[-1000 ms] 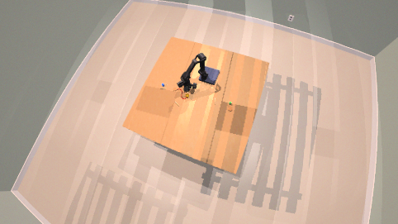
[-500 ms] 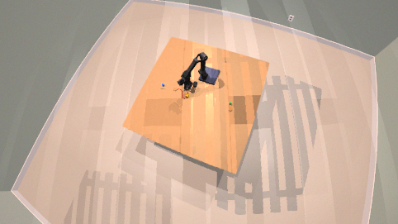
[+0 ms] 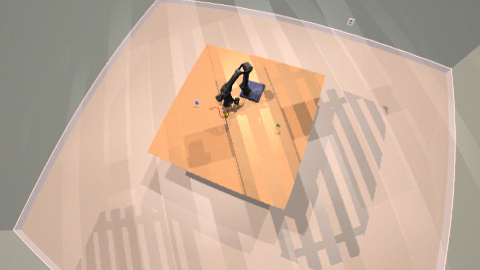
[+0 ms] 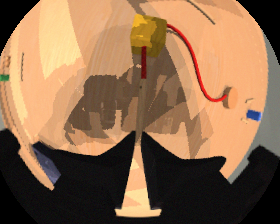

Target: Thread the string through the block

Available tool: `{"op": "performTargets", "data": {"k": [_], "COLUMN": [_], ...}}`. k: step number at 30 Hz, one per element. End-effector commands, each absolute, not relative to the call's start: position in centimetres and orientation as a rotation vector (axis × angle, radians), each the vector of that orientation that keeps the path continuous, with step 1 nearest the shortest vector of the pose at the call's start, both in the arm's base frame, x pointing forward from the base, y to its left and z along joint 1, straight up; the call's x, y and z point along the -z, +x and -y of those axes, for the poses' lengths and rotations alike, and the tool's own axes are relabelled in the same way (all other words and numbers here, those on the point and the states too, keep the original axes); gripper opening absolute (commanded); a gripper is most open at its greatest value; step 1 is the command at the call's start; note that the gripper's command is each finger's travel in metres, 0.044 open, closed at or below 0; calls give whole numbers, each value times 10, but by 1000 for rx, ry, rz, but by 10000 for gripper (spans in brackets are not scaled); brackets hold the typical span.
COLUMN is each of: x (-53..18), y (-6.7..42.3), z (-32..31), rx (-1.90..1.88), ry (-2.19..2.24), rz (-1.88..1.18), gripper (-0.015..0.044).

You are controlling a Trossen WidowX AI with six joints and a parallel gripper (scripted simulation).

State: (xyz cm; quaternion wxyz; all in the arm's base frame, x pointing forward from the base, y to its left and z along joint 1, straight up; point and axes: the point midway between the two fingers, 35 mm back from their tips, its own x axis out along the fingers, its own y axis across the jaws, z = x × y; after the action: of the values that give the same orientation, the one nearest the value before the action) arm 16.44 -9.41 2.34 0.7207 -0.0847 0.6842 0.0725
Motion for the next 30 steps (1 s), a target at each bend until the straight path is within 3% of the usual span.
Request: {"op": "performTargets", "data": {"k": [1, 11, 19, 24, 30], "x": [-24, -11, -21, -85, -94], "y": [161, 150, 152, 151, 150], "z": [94, 98, 100, 99, 98], "rx": [-154, -171, -162, -163, -163], "ry": [-182, -177, -178, -178, -178], "rz": [-1515, -1516, -1518, -1518, -1518], "gripper": [0, 0, 210, 210, 210]}}
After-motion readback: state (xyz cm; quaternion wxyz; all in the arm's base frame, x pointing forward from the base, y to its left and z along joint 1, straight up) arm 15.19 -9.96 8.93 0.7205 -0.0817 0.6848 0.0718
